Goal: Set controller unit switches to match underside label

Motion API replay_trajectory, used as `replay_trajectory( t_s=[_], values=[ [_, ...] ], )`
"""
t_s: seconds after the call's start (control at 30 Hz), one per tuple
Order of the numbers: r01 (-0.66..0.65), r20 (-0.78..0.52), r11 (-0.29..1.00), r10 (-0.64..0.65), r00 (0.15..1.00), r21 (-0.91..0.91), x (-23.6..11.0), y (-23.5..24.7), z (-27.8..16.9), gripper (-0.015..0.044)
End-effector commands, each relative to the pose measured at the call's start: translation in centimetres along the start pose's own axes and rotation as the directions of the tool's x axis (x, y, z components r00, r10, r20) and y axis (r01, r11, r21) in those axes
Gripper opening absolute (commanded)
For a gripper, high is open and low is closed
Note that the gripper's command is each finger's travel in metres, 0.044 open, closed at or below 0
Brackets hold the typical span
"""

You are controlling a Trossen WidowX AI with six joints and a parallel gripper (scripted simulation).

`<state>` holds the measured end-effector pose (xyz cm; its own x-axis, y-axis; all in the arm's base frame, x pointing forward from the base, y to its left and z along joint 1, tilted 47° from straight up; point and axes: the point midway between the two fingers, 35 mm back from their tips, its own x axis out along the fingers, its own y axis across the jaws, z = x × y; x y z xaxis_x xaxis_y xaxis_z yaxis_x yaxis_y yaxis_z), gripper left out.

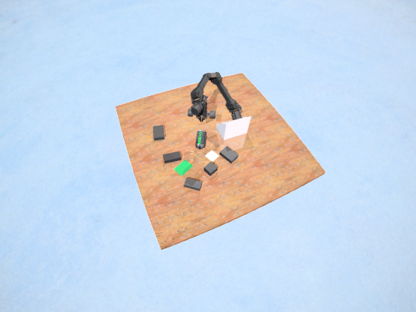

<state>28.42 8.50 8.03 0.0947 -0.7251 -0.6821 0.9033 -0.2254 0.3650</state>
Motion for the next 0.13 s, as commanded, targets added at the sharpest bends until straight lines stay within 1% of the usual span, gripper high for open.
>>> replay_trajectory(
  t_s=[0.0,0.1],
  values=[
    [0.004,0.001,1.0,-0.004,1.0,0.002,-0.03,-0.08,0.01,0.0],
    [0.004,0.001,1.0,-0.004,1.0,0.002,-0.03,-0.08,0.01,0.0]
  ],
)
